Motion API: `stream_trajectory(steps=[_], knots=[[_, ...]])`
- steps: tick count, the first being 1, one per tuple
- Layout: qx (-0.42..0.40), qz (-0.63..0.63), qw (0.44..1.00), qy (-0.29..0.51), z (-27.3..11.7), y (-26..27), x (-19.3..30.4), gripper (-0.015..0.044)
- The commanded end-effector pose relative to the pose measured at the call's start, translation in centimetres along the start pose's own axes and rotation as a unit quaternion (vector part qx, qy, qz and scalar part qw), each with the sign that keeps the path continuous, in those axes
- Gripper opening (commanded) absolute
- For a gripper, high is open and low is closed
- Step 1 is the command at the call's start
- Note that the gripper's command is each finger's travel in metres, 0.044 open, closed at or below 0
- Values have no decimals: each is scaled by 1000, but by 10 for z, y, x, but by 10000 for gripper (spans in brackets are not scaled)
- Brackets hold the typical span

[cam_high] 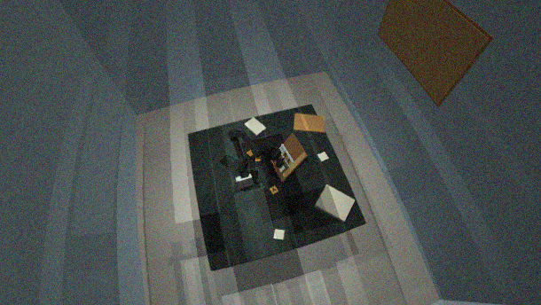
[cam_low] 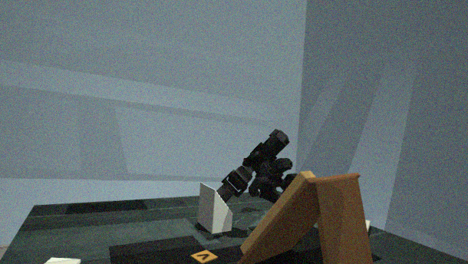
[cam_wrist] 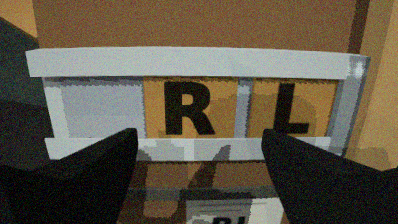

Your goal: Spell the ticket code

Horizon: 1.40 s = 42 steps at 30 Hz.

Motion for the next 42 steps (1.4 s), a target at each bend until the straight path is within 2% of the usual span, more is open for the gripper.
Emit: stream_trajectory(steps=[1,15,26,36,42], knots=[[-1,-4,1000,-1,-3,1,-1,295],[-1,-4,1000,-1,-9,3,-3,295],[0,1,1000,0,-8,2,-1,6],[1,1,1000,3,-7,1,-2,0],[23,14,996,87,6,-11,-18,0]])
Point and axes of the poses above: the point midway between the two fingers, 35 mm back from their tips, its own z axis out along the fingers, its own y axis across the jaws, x = y × z, the point moved 2 cm from there along -z, back along the fingers, and after that the axes turned 5 degrees about -z, right-handed, at the moved point
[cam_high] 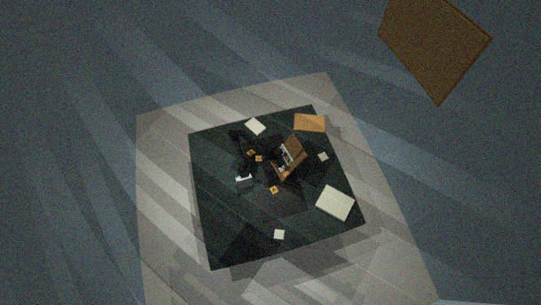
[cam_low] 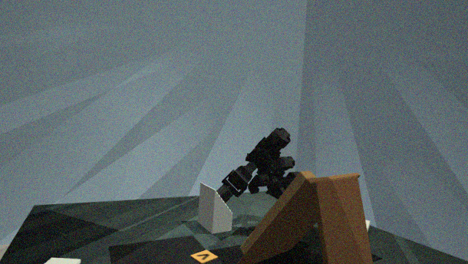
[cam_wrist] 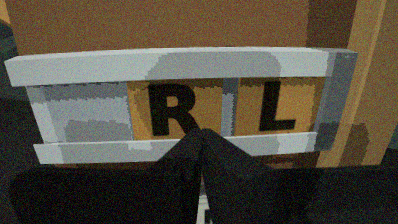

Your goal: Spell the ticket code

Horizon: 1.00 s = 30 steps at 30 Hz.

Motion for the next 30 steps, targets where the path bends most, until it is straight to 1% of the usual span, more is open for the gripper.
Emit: stream_trajectory(steps=[1,3,4,5,16,30], knots=[[13,2,998,59,7,-5,-13,0],[16,5,995,95,9,-4,-18,0],[42,21,993,108,11,-15,-15,0],[45,21,991,125,13,-15,-16,0],[-32,-22,957,288,12,41,-32,0],[-38,-24,954,297,12,45,-33,0]])
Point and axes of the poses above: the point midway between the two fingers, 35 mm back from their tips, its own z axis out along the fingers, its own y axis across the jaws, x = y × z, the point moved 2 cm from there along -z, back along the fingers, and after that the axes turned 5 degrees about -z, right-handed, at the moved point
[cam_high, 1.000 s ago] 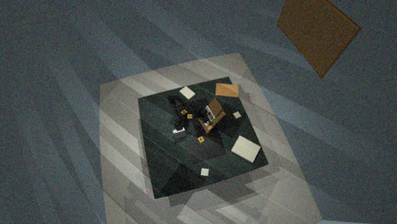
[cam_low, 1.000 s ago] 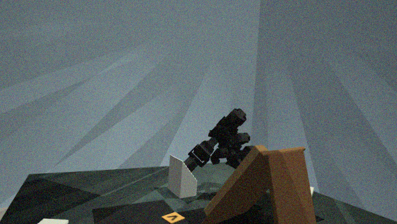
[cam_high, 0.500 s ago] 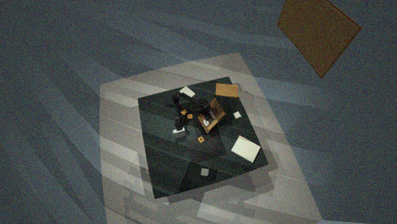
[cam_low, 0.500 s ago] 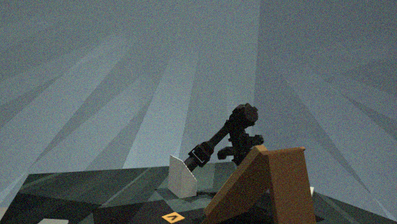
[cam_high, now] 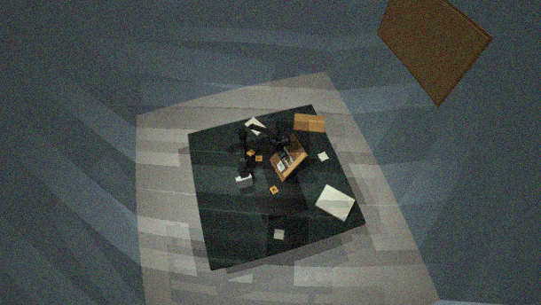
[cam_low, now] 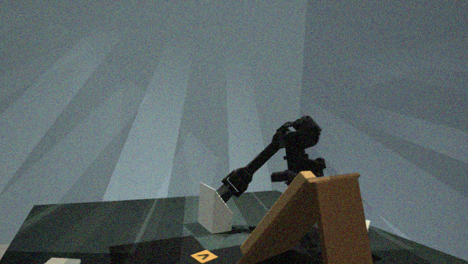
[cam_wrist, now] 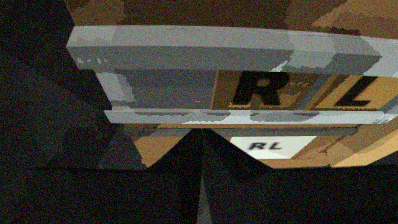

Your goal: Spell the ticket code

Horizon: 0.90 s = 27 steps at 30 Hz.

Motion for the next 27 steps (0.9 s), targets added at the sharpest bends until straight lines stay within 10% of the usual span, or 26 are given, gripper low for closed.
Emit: stream_trajectory(steps=[1,27], knots=[[0,-2,1000,5,1,-1,0,0],[-1,-2,1000,5,12,-2,-10,0]])
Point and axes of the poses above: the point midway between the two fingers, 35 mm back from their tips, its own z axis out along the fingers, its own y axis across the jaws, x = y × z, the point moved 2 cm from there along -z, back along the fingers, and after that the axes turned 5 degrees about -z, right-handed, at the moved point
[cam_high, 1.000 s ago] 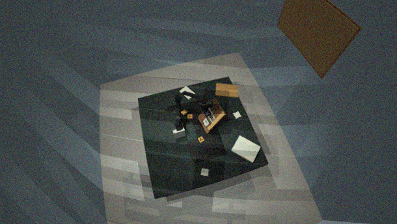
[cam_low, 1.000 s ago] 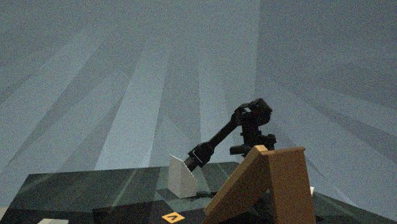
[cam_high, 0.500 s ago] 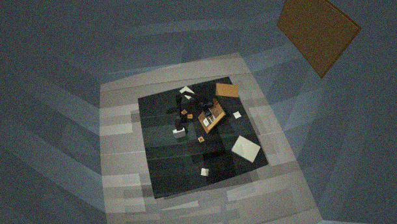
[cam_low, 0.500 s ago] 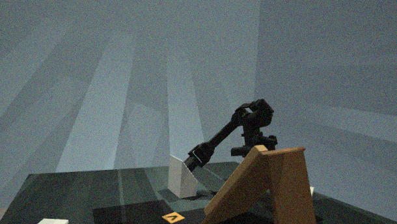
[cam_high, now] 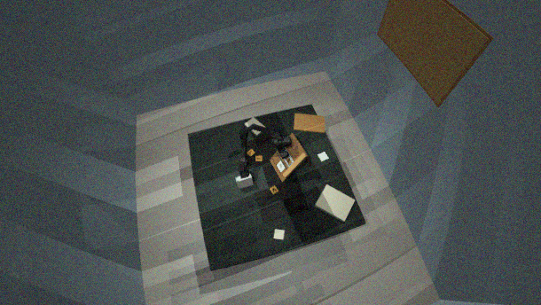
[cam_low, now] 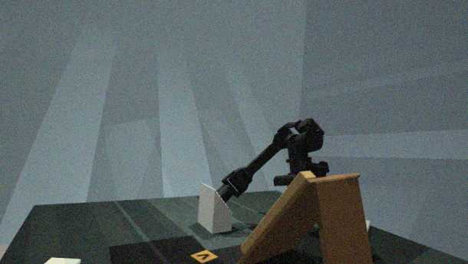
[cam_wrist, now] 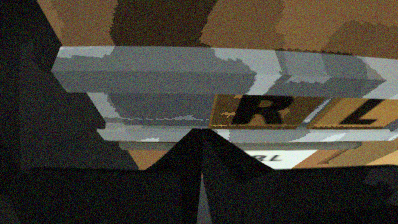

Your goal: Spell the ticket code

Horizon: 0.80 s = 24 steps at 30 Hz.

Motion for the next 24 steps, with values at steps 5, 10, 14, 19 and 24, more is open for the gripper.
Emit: stream_trajectory(steps=[5,10,14,19,24], knots=[[0,2,1000,-1,3,0,-3,0],[0,2,1000,-1,5,0,-5,0],[0,2,1000,-1,6,0,-6,0],[0,2,1000,-1,8,0,-8,0],[0,2,1000,-1,10,0,-9,0]])
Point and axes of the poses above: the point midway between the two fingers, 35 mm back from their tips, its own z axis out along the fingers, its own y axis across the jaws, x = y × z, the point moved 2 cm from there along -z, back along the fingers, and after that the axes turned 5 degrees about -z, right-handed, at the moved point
